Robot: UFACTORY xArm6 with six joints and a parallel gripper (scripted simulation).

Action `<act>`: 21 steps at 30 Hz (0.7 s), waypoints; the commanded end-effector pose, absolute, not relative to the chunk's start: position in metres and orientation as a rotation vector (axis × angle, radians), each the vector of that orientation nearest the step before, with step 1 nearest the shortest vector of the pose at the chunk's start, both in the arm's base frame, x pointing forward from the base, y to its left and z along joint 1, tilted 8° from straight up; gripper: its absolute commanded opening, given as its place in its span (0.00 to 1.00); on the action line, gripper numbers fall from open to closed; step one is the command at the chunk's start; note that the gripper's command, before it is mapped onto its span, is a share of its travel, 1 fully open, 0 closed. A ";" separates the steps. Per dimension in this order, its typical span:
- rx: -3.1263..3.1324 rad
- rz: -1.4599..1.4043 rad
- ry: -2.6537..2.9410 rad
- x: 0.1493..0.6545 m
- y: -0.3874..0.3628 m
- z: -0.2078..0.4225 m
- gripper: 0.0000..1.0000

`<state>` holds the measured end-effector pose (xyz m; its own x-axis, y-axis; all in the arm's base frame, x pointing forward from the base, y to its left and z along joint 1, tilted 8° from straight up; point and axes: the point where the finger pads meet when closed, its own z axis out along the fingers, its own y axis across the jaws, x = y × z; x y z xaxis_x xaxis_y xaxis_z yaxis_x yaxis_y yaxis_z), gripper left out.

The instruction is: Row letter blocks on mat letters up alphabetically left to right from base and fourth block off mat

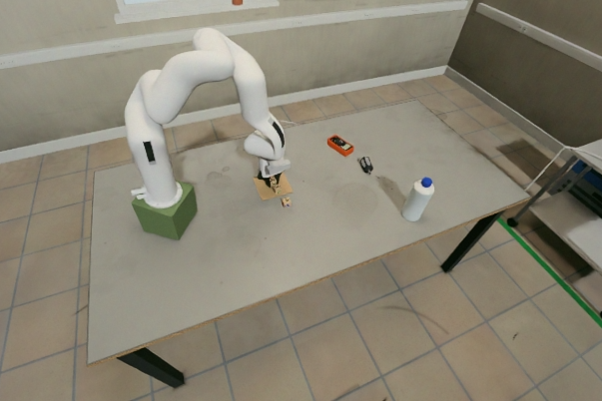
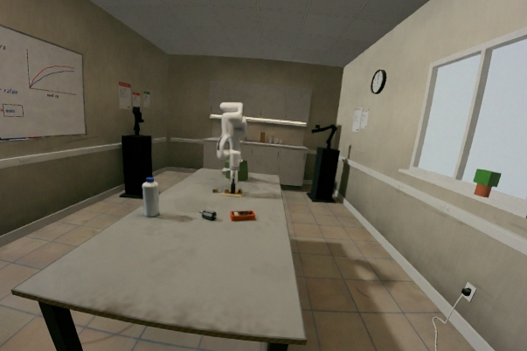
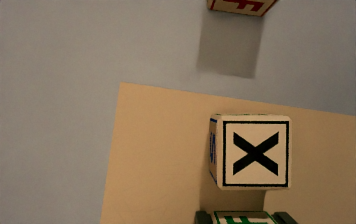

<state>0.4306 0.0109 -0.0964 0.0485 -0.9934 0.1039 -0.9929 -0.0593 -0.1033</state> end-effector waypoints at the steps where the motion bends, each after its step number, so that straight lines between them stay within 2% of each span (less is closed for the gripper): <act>1: -2.270 -0.234 2.149 0.432 0.011 -0.095 0.28; 4: -2.270 -0.234 2.149 0.432 0.011 -0.095 0.28; 5: -2.270 -0.234 2.149 0.432 0.011 -0.095 0.32; 7: -2.270 -0.234 2.149 0.432 0.011 -0.095 0.32; 8: -2.270 -0.234 2.149 0.432 0.011 -0.095 0.36; 10: -2.270 -0.234 2.149 0.432 0.011 -0.095 0.36; 11: -2.270 -0.234 2.149 0.432 0.011 -0.095 0.40; 15: -2.270 -0.234 2.149 0.432 0.011 -0.095 0.40; 16: -2.270 -0.234 2.149 0.432 0.011 -0.095 0.44; 18: -2.270 -0.234 2.149 0.432 0.011 -0.095 0.44; 19: -2.270 -0.234 2.149 0.432 0.011 -0.095 0.48; 21: -2.270 -0.234 2.149 0.432 0.011 -0.095 0.48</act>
<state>0.4306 0.0109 -0.0964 0.0485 -0.9934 0.1039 -0.9929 -0.0593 -0.1033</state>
